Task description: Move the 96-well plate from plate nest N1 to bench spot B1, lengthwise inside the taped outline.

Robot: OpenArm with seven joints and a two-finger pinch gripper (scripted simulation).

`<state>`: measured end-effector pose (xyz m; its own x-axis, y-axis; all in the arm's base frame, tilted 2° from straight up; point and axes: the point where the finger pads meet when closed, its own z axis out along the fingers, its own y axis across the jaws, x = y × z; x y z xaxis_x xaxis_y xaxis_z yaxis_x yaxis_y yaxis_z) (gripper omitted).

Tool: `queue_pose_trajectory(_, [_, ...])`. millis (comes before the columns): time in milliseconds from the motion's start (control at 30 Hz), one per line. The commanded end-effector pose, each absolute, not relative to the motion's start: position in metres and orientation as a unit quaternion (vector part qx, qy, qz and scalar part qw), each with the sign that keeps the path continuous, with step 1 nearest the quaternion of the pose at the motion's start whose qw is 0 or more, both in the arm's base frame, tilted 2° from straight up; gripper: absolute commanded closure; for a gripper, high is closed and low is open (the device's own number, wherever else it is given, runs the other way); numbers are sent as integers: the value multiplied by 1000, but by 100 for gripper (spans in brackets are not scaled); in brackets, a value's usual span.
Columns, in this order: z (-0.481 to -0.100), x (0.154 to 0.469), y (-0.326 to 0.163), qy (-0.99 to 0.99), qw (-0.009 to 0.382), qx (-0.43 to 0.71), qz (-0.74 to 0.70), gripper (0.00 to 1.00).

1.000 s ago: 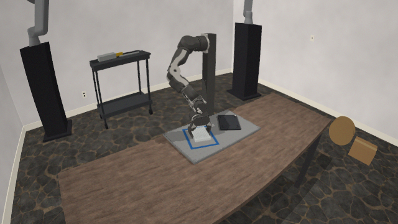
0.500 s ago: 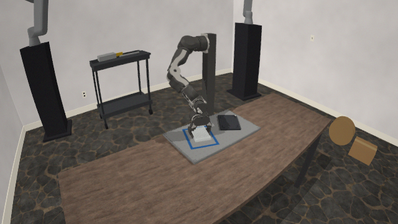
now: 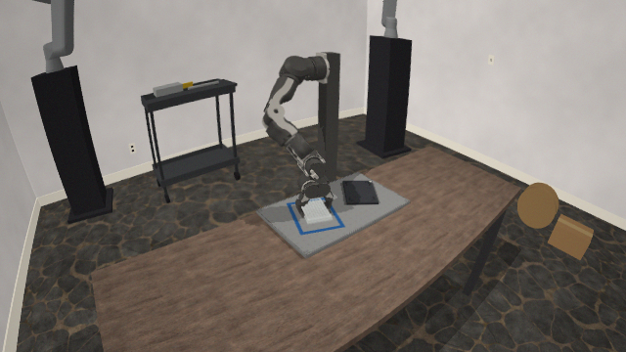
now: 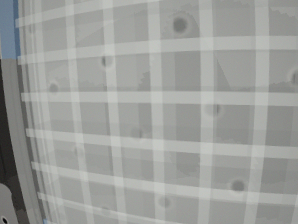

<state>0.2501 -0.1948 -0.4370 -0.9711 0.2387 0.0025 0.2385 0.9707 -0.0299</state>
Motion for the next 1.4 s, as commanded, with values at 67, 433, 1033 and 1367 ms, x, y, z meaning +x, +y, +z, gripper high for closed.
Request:
queue_pose_trajectory(67, [-439, 249, -193, -993, 4, -118, 10, 100])
queue_pose_trajectory(433, [-440, 249, -193, -993, 4, -118, 10, 100])
queue_pose_trajectory(1033, [-443, 248, -193, -993, 5, -118, 10, 100])
queue_pose_trajectory(1367, [-445, 248, -193, -993, 5, -118, 10, 100])
